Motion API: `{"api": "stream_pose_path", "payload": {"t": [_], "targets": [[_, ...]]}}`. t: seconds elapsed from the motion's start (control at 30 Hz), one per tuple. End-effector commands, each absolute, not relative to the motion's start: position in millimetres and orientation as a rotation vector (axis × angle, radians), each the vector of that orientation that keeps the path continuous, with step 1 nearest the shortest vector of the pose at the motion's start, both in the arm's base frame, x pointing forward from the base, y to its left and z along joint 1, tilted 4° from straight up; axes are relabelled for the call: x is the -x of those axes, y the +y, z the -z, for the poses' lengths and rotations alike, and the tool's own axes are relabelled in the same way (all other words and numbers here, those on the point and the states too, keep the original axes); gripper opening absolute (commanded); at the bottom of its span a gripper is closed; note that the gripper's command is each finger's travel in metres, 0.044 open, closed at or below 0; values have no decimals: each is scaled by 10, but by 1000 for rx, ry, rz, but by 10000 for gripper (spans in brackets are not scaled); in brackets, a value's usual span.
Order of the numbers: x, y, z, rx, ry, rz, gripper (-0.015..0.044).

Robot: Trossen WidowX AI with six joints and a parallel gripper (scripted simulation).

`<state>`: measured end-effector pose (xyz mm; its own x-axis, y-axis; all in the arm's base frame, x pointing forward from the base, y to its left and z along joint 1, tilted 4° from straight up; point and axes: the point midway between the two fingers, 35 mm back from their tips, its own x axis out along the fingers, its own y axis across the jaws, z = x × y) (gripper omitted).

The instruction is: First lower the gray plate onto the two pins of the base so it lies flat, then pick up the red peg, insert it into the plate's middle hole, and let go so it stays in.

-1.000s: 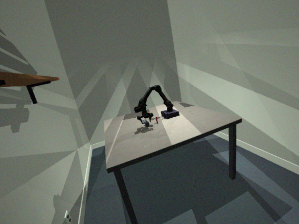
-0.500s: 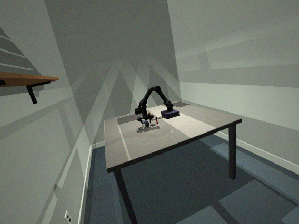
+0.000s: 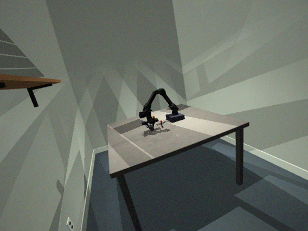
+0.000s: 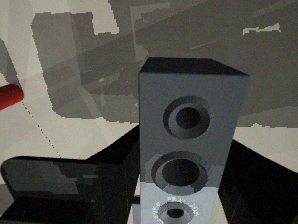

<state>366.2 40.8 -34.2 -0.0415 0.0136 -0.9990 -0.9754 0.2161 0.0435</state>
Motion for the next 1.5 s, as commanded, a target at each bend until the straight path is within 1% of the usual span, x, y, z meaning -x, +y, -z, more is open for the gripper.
{"api": "stream_pose_path", "payload": {"t": [0.0,0.03,0.1,0.13,0.8,1.47], "targets": [[-3659,412,354,1017,1330,-1083,72],[-3659,412,354,1017,1330,-1083,65],[-3661,412,349,1017,1330,-1082,12],[-3665,411,335,1017,1330,-1082,0],[-3775,363,-272,1018,1330,-1082,0],[-3754,303,-915,1018,1330,-1082,0]]}}
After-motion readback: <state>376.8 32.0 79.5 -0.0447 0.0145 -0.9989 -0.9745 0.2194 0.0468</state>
